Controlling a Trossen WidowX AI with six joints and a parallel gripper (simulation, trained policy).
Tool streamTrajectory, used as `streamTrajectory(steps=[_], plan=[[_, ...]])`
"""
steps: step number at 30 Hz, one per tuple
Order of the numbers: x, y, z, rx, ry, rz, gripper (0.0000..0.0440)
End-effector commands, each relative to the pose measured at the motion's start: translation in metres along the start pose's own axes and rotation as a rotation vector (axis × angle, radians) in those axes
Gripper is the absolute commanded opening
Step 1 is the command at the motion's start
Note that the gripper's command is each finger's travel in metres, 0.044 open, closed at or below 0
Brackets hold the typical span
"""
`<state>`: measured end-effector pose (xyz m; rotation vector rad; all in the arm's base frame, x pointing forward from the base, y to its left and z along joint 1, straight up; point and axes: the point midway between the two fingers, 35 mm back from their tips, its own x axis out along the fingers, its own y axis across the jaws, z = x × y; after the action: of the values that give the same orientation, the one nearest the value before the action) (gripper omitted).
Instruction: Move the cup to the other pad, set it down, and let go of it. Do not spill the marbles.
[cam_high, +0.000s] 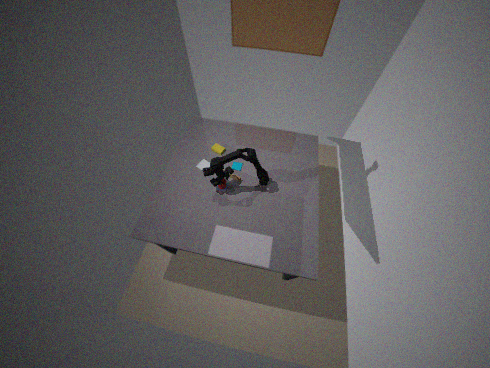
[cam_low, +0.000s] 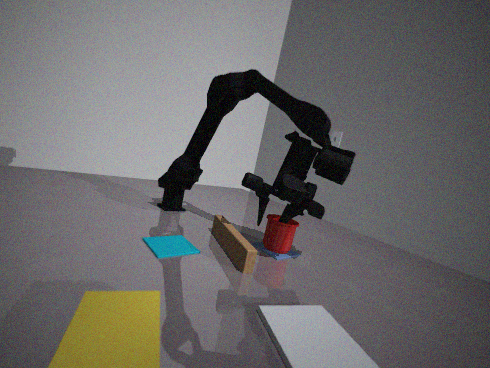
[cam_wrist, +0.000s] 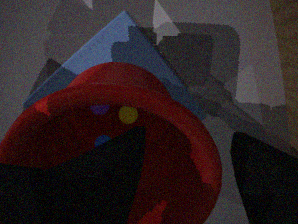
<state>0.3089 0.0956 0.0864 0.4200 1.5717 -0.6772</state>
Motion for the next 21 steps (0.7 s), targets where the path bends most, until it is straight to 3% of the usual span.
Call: streamTrajectory(steps=[1,3,11,21], plan=[[0.015,-0.001,-0.001,-0.026,0.007,-0.017,0.019],[0.021,0.0,-0.002,-0.044,0.011,-0.018,0.0183],[0.032,-0.003,0.0,-0.103,0.001,-0.02,0.0001],[0.015,-0.009,0.001,-0.088,-0.005,0.004,0.0]])
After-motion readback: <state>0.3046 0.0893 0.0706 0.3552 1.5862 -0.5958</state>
